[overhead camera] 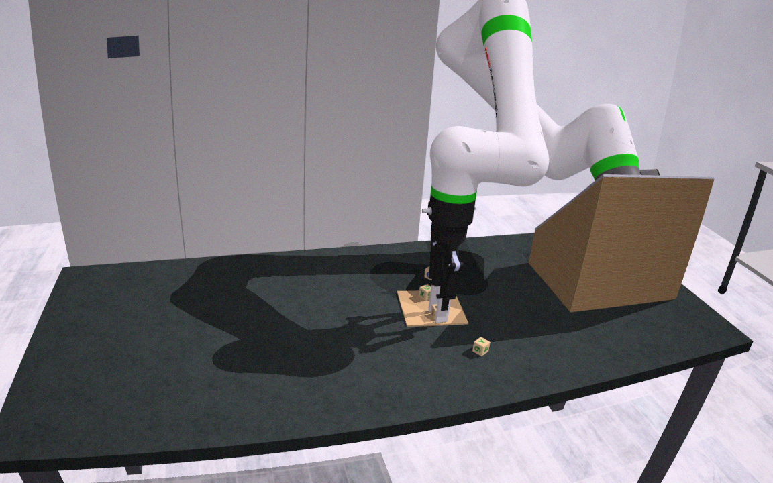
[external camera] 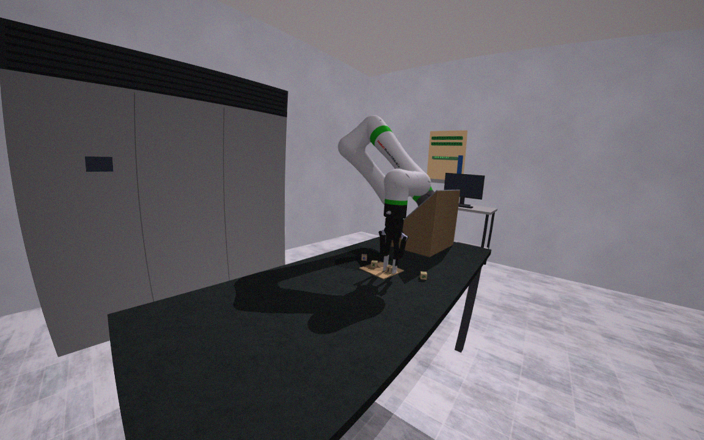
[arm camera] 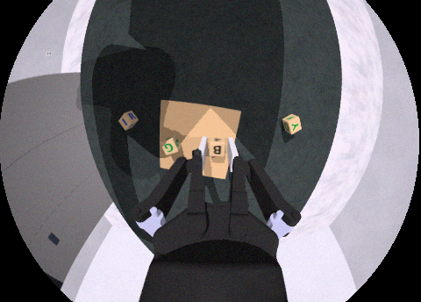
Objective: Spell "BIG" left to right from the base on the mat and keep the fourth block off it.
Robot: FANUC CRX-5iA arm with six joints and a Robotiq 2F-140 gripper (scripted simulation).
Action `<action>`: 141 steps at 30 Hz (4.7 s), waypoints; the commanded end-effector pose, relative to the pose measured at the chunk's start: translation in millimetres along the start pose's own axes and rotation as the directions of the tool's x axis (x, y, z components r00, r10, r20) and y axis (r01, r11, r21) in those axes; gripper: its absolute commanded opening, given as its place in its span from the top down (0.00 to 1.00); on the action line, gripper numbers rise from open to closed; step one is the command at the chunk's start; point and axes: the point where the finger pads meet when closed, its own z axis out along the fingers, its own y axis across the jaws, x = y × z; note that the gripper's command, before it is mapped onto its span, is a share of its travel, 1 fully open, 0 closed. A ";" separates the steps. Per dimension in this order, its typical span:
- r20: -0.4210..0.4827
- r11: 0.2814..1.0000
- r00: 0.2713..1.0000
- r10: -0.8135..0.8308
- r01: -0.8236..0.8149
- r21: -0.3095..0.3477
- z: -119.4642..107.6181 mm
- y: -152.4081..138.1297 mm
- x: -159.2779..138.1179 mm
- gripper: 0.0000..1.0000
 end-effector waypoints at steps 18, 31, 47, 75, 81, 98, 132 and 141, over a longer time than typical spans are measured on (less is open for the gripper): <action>0.000 1.000 1.000 0.000 0.000 0.000 -21.3 0.1 -0.1 0.75; 0.000 1.000 1.000 0.000 0.000 0.000 -77.8 0.1 -0.1 0.75; 0.000 1.000 1.000 0.000 0.000 0.000 -90.2 0.1 -0.1 0.00; -0.002 0.902 0.902 0.432 -0.432 -0.004 -87.9 -87.5 14.5 0.00; -0.002 0.834 0.834 0.552 -0.552 -0.004 -86.1 -113.6 22.3 0.00; 0.001 0.611 0.611 0.792 -0.792 0.001 -80.5 -172.6 46.8 0.63; 0.001 0.611 0.611 0.792 -0.792 0.001 -80.4 -172.6 46.8 0.63; 0.000 0.611 0.611 0.792 -0.792 0.000 -78.0 -172.6 46.7 0.63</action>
